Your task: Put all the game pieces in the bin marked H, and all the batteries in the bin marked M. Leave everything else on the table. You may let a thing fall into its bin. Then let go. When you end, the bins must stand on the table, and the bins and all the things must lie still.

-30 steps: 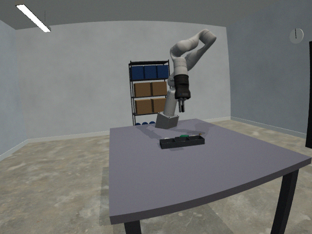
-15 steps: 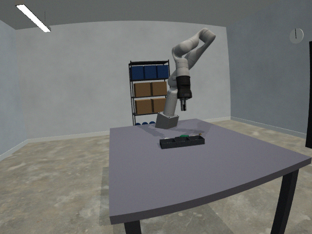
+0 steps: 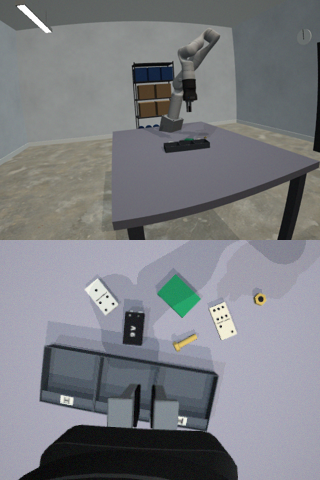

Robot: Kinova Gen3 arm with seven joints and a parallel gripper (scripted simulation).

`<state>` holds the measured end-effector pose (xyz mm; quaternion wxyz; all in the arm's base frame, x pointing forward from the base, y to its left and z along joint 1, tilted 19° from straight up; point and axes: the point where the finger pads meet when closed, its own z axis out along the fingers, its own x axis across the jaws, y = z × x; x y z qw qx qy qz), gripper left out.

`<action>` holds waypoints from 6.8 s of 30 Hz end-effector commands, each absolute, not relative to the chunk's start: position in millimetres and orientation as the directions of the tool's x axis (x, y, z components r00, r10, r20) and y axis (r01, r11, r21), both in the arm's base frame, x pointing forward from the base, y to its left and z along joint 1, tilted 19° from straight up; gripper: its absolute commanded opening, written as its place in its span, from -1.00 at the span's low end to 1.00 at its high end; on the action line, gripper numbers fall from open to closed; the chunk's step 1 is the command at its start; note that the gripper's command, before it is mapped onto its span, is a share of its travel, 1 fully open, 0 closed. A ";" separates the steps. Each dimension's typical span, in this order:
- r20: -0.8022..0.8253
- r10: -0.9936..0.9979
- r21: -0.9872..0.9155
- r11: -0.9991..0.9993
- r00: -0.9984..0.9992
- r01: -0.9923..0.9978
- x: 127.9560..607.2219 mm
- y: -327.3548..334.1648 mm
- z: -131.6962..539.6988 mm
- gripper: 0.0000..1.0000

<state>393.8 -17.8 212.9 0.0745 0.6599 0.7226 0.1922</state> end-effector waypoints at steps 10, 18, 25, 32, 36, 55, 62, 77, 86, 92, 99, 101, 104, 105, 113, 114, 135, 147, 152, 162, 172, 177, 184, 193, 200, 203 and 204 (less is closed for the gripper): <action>0.169 0.975 0.277 0.096 -0.147 0.956 330.0 10.0 203.4 -0.39; 0.169 0.975 0.277 0.096 -0.147 0.956 317.3 12.8 201.3 -0.39; 0.169 0.975 0.277 0.096 -0.147 0.956 317.4 12.7 201.3 -0.39; 0.155 0.969 0.285 0.144 -0.194 0.948 323.0 8.8 196.7 -0.39; 0.095 0.921 0.310 0.334 -0.379 0.890 345.7 -7.0 178.3 -0.39; -0.135 0.473 0.289 0.859 -0.871 0.422 442.5 -74.6 100.0 -0.39; -0.194 0.270 0.253 0.943 -0.943 0.218 476.5 -98.4 72.5 -0.39; -0.276 -0.370 0.076 0.912 -0.887 -0.404 476.5 -98.4 72.5 -0.39; -0.285 -0.705 -0.043 0.686 -0.650 -0.726 476.6 -98.4 72.6 -0.39; -0.259 -0.871 -0.120 0.458 -0.417 -0.881 476.6 -98.4 72.6 -0.39; -0.221 -0.965 -0.197 0.187 -0.143 -0.962 476.5 -98.4 72.5 -0.39; -0.217 -0.976 -0.241 0.087 -0.034 -0.967 476.6 -98.4 72.6 -0.39; -0.217 -0.976 -0.241 0.087 -0.034 -0.967 476.5 -98.4 72.5 -0.39; -0.217 -0.976 -0.241 0.087 -0.034 -0.967 476.5 -98.4 72.5 -0.39; -0.217 -0.976 -0.241 0.087 -0.034 -0.967 476.5 -98.4 72.5 -0.39; -0.217 -0.976 -0.241 0.087 -0.034 -0.967 477.2 -97.9 70.0 -0.39; -0.217 -0.976 -0.241 0.087 -0.034 -0.967 488.0 -89.3 29.6 -0.39; -0.217 -0.976 -0.241 0.087 -0.034 -0.967 488.0 -89.3 29.6 -0.39; -0.217 -0.976 -0.241 0.087 -0.034 -0.967 488.1 -89.3 29.6 -0.39; -0.217 -0.976 -0.241 0.087 -0.034 -0.967 488.1 -89.3 29.6 -0.39; -0.217 -0.976 -0.241 0.087 -0.034 -0.967 488.1 -89.3 29.6 -0.39; -0.217 -0.976 -0.241 0.087 -0.034 -0.967 488.1 -89.3 29.6 -0.39; -0.217 -0.976 -0.241 0.087 -0.034 -0.967 487.3 -89.8 32.1 -0.39; -0.217 -0.976 -0.241 0.087 -0.034 -0.967 484.6 -92.0 42.1 -0.39; -0.217 -0.976 -0.241 0.087 -0.034 -0.967 482.3 -93.9 51.0 -0.39; -0.217 -0.976 -0.241 0.087 -0.034 -0.967 481.9 -94.1 52.3 -0.39; -0.217 -0.976 -0.241 0.087 -0.034 -0.967 481.6 -94.4 53.5 -0.39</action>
